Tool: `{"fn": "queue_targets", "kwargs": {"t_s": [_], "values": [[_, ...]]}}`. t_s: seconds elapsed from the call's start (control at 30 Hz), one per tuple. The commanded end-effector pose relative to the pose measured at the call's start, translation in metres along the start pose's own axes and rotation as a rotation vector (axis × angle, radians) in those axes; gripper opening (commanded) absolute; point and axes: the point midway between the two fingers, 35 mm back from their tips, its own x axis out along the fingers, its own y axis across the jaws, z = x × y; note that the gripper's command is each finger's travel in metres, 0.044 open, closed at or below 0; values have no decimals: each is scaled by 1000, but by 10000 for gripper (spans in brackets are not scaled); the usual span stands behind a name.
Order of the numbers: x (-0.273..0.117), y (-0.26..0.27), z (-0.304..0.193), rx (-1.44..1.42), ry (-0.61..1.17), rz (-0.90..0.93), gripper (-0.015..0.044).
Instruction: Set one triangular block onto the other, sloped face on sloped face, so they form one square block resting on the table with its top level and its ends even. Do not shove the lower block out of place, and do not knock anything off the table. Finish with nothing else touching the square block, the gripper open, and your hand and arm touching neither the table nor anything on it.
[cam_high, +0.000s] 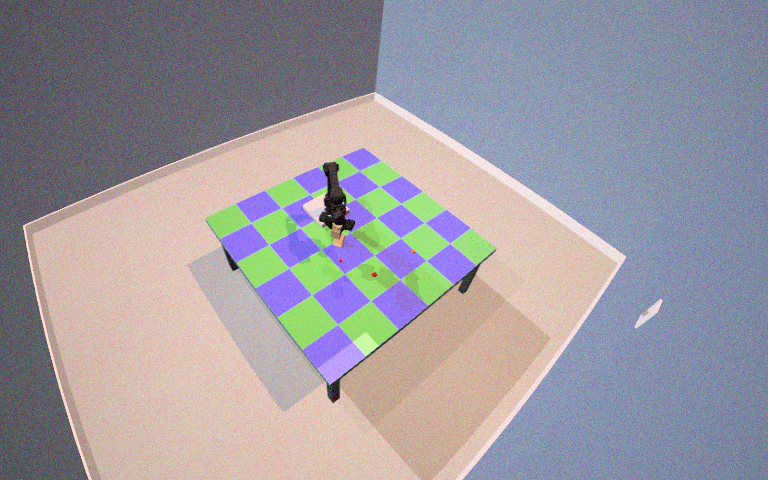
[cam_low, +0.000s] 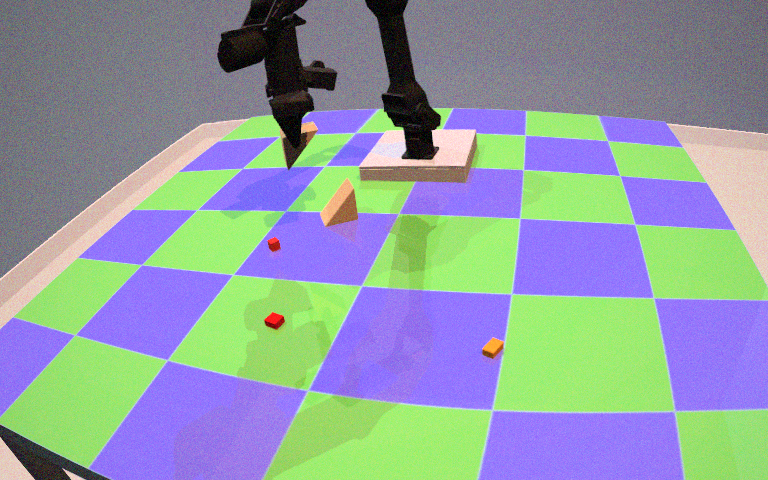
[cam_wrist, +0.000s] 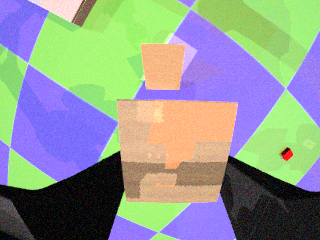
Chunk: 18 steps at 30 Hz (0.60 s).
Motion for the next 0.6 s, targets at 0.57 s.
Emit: {"fn": "queue_targets", "kwargs": {"t_s": [0.57], "values": [[45, 6, 9, -7, 2, -7, 0]]}}
